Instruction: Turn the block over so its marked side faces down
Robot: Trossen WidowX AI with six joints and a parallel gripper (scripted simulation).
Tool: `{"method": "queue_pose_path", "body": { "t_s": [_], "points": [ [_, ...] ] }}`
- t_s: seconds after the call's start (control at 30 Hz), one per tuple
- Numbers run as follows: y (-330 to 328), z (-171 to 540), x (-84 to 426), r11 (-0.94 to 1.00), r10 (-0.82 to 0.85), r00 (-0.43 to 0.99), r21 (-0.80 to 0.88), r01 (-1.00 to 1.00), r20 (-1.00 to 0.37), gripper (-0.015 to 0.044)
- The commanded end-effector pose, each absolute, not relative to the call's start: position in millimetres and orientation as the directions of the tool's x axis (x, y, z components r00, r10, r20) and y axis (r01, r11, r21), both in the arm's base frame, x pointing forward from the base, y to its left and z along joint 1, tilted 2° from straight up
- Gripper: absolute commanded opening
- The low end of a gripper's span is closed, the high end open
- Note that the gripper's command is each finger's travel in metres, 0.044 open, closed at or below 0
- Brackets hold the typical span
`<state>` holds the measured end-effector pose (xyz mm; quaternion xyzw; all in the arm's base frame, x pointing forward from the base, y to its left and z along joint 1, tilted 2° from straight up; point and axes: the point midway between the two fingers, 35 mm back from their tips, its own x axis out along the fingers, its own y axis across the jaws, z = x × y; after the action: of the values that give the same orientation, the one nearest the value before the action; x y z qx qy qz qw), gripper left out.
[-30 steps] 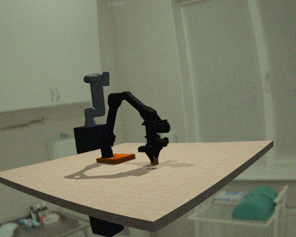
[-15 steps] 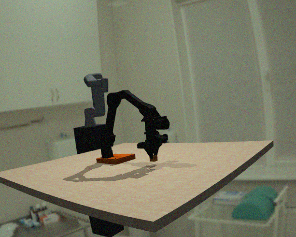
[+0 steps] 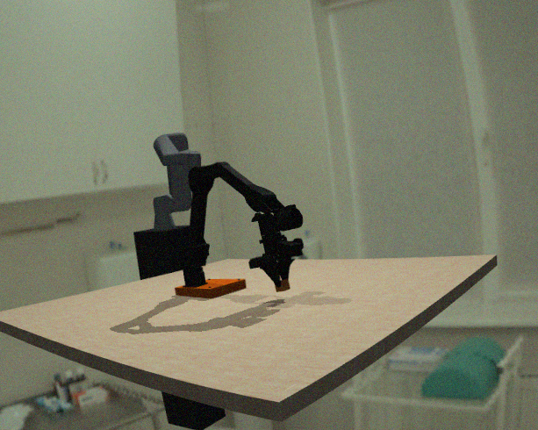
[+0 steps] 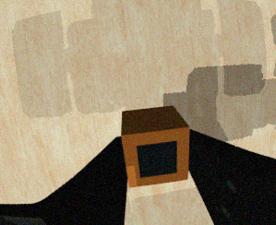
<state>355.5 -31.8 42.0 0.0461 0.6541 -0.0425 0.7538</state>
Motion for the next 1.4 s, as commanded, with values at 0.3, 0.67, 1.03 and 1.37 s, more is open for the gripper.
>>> {"method": "queue_pose_path", "body": {
  "t_s": [0.3,0.67,1.03,1.37],
  "points": [
    [-32,36,352,0.992,-0.033,0.329,0.01,0.129,-0.944,0.0],
    [-31,36,347,0.991,-0.052,0.478,0.012,0.13,-0.877,0.0],
    [-32,22,354,0.992,-0.065,0.568,0.011,0.129,-0.821,0.0],
    [-32,7,359,0.992,-0.081,0.682,0.01,0.128,-0.727,0.0]
  ]
}}
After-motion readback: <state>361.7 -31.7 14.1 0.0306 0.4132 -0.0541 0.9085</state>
